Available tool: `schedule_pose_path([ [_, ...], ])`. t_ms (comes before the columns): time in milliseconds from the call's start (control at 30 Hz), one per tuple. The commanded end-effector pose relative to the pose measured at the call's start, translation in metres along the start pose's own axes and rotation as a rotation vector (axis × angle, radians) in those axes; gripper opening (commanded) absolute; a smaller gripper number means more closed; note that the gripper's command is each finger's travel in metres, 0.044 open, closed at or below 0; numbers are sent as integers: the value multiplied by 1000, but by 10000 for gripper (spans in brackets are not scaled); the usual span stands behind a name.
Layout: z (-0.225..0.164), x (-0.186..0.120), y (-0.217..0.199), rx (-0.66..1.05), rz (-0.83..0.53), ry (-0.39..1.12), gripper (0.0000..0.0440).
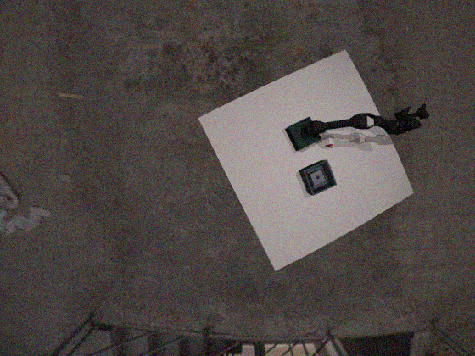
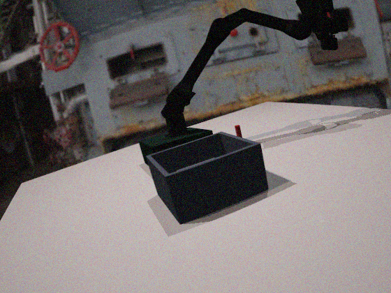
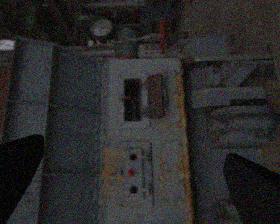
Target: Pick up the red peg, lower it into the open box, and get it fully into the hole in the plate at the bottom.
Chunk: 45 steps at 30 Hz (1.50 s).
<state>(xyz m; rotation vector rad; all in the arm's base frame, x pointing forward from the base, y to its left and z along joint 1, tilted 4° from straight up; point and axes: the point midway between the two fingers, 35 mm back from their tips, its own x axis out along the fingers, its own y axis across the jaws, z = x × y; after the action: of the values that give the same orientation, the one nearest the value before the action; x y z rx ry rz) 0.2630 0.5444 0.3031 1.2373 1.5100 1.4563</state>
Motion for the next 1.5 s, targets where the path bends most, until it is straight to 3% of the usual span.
schedule_pose_path([
  [0,18,-17,7,9,-29,-114,440],
  [367,59,-86,3,93,-203,-448,440],
  [733,59,-168,-19,213,-457,-711,440],
  [1067,20,-246,-47,346,-744,-865,440],
  [1467,-69,-327,-88,536,-1124,-910,440],
])
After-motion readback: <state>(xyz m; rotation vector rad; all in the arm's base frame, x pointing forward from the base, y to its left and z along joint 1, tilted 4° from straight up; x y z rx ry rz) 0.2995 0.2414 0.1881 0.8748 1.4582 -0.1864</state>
